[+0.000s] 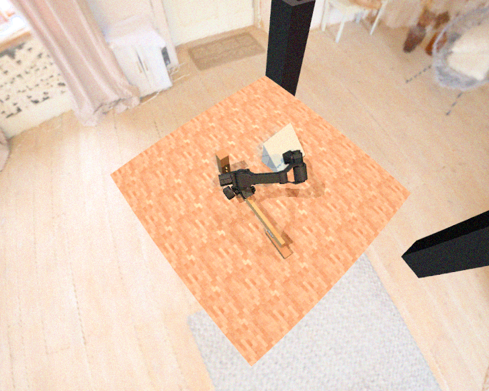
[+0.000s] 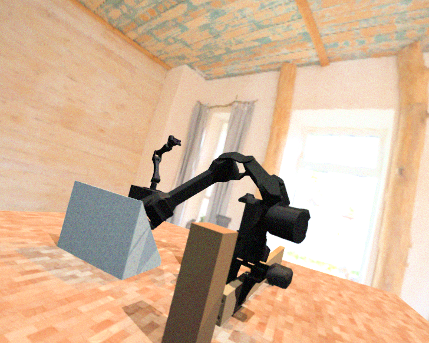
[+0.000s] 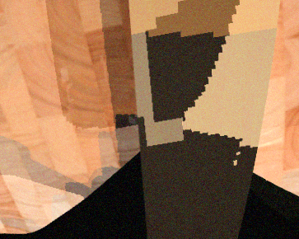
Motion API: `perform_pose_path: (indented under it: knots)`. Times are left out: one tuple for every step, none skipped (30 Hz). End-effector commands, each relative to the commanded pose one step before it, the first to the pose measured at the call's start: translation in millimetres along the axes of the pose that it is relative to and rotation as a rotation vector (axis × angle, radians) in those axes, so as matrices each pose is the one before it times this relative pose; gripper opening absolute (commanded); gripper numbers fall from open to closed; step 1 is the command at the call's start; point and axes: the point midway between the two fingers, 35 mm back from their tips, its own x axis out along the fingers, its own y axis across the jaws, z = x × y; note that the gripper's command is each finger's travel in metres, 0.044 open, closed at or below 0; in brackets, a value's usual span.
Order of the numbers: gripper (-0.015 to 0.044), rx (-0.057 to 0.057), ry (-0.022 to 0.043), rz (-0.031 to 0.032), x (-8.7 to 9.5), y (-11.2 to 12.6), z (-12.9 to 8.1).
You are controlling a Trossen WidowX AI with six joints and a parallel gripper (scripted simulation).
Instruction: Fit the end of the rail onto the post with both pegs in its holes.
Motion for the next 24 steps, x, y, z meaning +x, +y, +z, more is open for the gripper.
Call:
perform_pose_path:
  knots:
    - [0.0000, -0.0057, -0.00214, -0.00846, -4.67, -2.12, -0.43]
    - [0.0000, 0.0000, 0.00002, -0.00001, -0.50, -0.16, 0.00]
    - [0.0000, 0.0000, 0.00002, -0.00001, -0.50, -0.17, 0.00]
    - [0.0000, 0.0000, 0.00002, -0.00001, -0.50, -0.17, 0.00]
    - [0.0000, 0.0000, 0.00002, -0.00001, -0.50, -0.17, 0.00]
    - [0.0000, 0.0000, 0.00002, -0.00001, -0.50, -0.18, 0.00]
    - [0.0000, 0.0000, 0.00002, -0.00001, -0.50, -0.17, 0.00]
    - [0.0000, 0.0000, 0.00002, -0.00001, -0.50, -0.17, 0.00]
    - [0.0000, 0.0000, 0.00002, -0.00001, -0.50, -0.17, 0.00]
    - [0.0000, 0.0000, 0.00002, -0.00001, -0.50, -0.17, 0.00]
    - [0.0000, 0.0000, 0.00002, -0.00001, -0.50, -0.16, 0.00]
    - [0.0000, 0.0000, 0.00002, -0.00001, -0.50, -0.15, 0.00]
    - [0.0000, 0.0000, 0.00002, -0.00001, -0.50, -0.15, 0.00]
    - [0.0000, 0.0000, 0.00002, -0.00001, -0.50, -0.14, 0.00]
    - [0.0000, 0.0000, 0.00002, 0.00000, -0.50, -0.13, 0.00]
    - [0.0000, 0.0000, 0.00002, 0.00000, -0.50, -0.12, 0.00]
    - [0.0000, 0.0000, 0.00002, 0.00000, -0.50, -0.11, 0.00]
    - [0.0000, 0.0000, 0.00002, 0.00000, -0.50, -0.10, 0.00]
    - [0.0000, 0.0000, 0.00002, 0.00000, -0.50, -0.09, 0.00]
    - [0.0000, 0.0000, 0.00002, 0.00000, -0.50, -0.08, 0.00]
    - [0.0000, 0.0000, 0.00002, 0.00000, -0.50, -0.08, 0.00]
    - [0.0000, 0.0000, 0.00002, 0.00000, -0.50, -0.07, 0.00]
    - [0.0000, 0.0000, 0.00002, 0.00000, -0.50, -0.07, 0.00]
    - [0.0000, 0.0000, 0.00002, 0.00000, -0.50, -0.06, 0.00]
